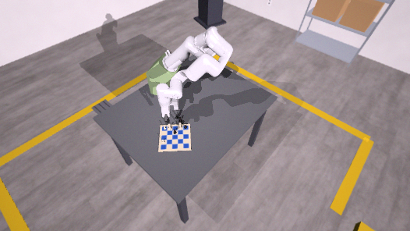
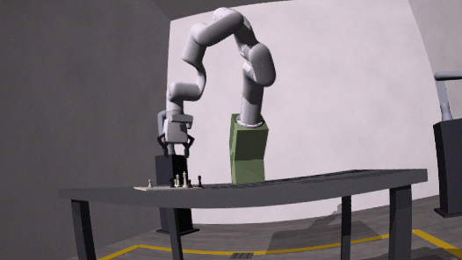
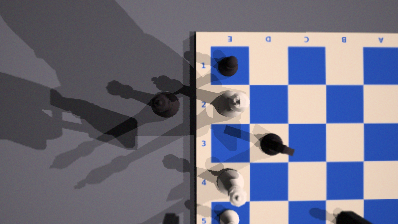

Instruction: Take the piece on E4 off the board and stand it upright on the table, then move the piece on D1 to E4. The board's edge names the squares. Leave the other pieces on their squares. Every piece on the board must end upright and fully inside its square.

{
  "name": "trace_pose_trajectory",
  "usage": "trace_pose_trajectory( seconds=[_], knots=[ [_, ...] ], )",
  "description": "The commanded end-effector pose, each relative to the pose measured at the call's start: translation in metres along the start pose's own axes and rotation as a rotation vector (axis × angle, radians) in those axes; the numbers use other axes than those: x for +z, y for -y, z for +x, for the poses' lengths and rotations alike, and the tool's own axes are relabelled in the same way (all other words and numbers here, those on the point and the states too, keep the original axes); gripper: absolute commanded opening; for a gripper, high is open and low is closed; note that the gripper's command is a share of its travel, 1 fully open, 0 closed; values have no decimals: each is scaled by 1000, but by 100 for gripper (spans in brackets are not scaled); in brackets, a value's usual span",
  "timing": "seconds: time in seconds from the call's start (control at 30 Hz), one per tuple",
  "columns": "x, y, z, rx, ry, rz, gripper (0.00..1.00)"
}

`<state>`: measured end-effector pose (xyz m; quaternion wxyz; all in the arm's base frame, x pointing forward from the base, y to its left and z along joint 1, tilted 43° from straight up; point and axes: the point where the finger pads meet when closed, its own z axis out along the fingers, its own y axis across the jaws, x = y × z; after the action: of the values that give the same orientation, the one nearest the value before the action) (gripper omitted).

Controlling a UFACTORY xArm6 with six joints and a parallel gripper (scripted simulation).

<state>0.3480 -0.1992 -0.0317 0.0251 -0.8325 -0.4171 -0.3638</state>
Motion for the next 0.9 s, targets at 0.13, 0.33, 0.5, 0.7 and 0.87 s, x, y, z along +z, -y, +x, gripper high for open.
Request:
trace_pose_trajectory(
  seconds=[0.13,0.33,0.5,0.7,0.87],
  knots=[
    [-1,-1,0,-1,1,-2,100],
    [-1,-1,0,-1,1,-2,100],
    [-3,-1,0,-1,1,-2,100],
    [-11,-1,0,-1,1,-2,100],
    [-29,-1,0,-1,1,-2,100]
  ],
)
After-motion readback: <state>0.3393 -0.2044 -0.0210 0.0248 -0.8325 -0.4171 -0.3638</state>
